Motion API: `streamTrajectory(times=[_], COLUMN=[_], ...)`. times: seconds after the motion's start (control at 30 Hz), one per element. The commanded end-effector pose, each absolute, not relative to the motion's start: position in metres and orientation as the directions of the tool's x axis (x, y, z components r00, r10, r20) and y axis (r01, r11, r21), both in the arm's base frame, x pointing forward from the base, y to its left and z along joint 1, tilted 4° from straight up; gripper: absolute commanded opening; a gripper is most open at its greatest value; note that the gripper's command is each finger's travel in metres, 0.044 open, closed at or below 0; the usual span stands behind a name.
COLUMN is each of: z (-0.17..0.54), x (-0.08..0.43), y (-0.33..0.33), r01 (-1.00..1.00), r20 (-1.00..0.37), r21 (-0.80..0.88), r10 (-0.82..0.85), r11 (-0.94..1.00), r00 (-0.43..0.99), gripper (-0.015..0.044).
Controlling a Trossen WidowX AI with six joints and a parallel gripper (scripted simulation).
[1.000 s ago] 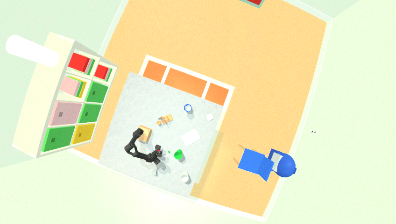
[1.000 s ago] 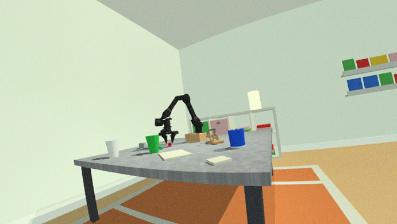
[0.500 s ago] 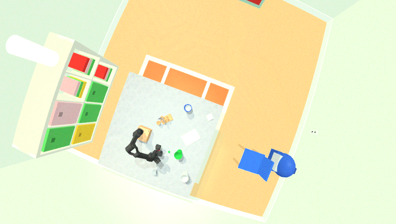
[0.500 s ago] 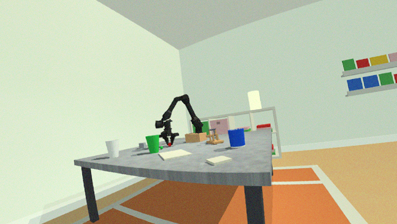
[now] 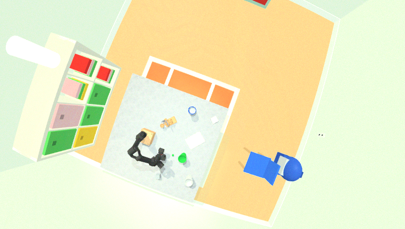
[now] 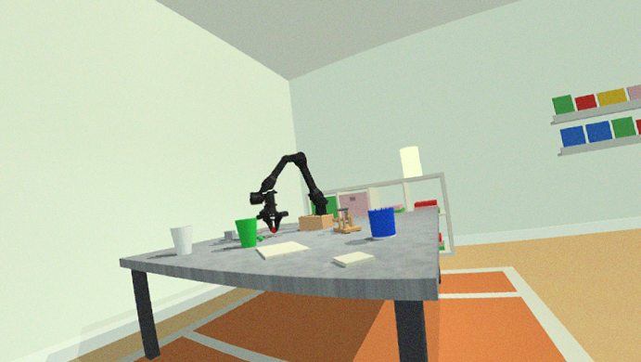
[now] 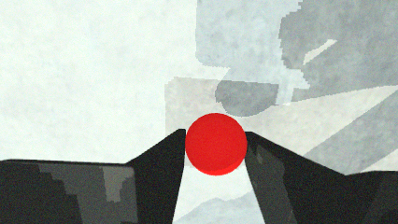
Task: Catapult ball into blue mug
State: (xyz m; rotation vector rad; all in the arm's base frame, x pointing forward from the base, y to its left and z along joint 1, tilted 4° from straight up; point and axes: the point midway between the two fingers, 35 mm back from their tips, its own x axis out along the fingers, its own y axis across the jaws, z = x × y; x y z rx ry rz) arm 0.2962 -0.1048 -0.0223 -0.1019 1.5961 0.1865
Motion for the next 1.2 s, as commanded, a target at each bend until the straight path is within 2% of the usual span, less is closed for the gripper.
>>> streamTrajectory(times=[0.0,0.33,0.5,1.17], z=[0.008,0.084,0.085,0.080], x=[0.304,0.299,0.299,0.301], y=[-0.109,-0.110,-0.106,0.001], r01=[-0.185,-0.185,-0.192,-0.397], r20=[-0.999,-0.999,-0.999,-0.996], r21=[0.044,0.044,0.046,0.067], r10=[0.043,0.042,0.043,0.035], r11=[0.982,0.982,0.980,0.915], r00=[-0.014,-0.014,-0.017,-0.086], gripper=[0.0000,0.0000,0.0000,0.0000])
